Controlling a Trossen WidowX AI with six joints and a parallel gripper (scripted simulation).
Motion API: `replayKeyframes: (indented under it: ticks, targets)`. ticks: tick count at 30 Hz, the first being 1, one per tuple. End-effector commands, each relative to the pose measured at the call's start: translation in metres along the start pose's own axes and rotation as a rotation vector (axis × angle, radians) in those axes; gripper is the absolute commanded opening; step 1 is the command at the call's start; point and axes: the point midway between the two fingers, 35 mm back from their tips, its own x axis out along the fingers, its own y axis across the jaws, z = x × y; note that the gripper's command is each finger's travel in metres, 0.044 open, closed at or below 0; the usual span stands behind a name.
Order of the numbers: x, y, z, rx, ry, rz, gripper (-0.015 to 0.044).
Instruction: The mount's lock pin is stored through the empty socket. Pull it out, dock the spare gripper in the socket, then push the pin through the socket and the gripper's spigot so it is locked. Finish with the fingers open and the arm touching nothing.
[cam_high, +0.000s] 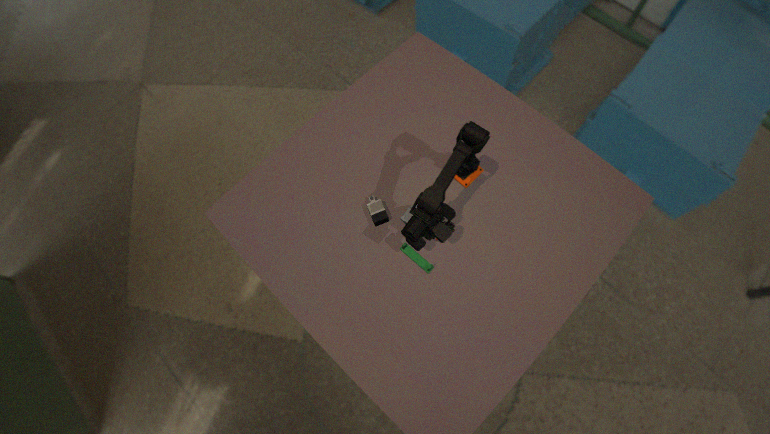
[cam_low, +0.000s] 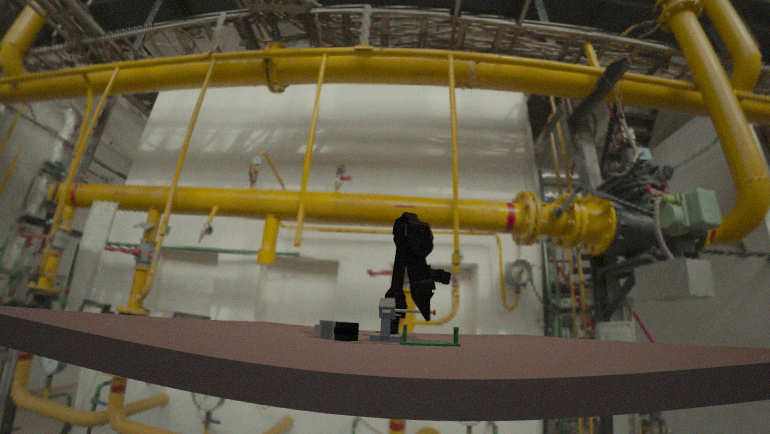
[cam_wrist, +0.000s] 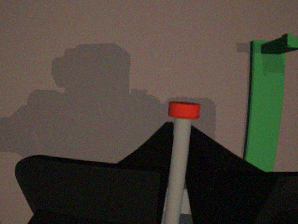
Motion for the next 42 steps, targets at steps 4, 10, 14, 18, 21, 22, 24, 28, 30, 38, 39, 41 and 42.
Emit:
replayKeyframes:
  ticks: [4, 10, 14, 18, 21, 22, 24, 28, 30, 38, 39, 41, 42]
  targets:
    - [-0.003, 0.001, 0.007, -0.004, -0.019, 0.001, 0.0000]
    - [-0.004, 0.000, 0.012, -0.003, -0.022, 0.004, 0.0000]
    - [-0.004, -0.001, 0.015, -0.003, -0.022, 0.007, 0.0000]
    - [-0.002, 0.000, 0.018, -0.003, -0.021, 0.006, 0.0000]
    - [-0.002, 0.000, 0.020, -0.003, -0.020, 0.006, 0.0000]
    - [-0.001, 0.000, 0.021, -0.003, -0.020, 0.006, 0.0000]
    - [-0.001, 0.000, 0.023, -0.003, -0.020, 0.007, 0.0000]
    - [-0.001, 0.000, 0.026, -0.002, -0.019, 0.008, 0.0000]
    - [0.000, 0.000, 0.028, -0.002, -0.019, 0.009, 0.0000]
    - [0.001, -0.001, 0.035, -0.001, -0.018, 0.012, 0.0000]
    - [0.002, -0.001, 0.036, -0.001, -0.017, 0.012, 0.0000]
    - [0.002, -0.001, 0.037, -0.001, -0.017, 0.013, 0.0000]
    - [0.002, -0.001, 0.038, -0.001, -0.017, 0.014, 0.0000]
